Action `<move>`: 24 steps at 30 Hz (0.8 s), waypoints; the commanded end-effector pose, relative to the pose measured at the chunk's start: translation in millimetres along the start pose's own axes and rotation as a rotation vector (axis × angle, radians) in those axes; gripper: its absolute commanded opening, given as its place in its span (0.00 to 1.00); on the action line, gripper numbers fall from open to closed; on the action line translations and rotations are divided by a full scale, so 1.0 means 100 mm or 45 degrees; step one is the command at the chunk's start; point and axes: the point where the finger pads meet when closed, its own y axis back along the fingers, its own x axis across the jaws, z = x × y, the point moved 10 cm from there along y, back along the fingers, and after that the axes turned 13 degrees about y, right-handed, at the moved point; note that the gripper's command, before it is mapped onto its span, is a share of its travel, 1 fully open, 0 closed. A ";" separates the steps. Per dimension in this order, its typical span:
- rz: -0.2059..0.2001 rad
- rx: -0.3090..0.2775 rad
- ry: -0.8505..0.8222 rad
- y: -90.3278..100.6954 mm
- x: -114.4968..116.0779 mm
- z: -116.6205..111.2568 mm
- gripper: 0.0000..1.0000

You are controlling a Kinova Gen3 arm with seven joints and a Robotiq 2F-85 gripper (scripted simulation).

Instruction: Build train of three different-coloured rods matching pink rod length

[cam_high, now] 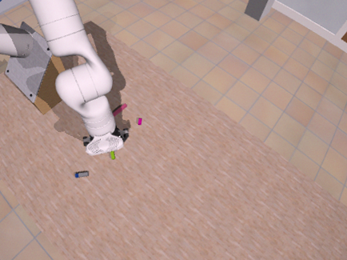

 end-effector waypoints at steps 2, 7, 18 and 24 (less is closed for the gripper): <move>-0.006 0.008 0.006 -0.01 -0.02 -0.02 0.24; -0.007 0.009 0.007 -0.01 -0.03 -0.02 0.24; -0.006 0.009 0.006 -0.01 -0.03 -0.04 0.24; -0.006 0.008 0.006 -0.01 -0.03 -0.04 0.24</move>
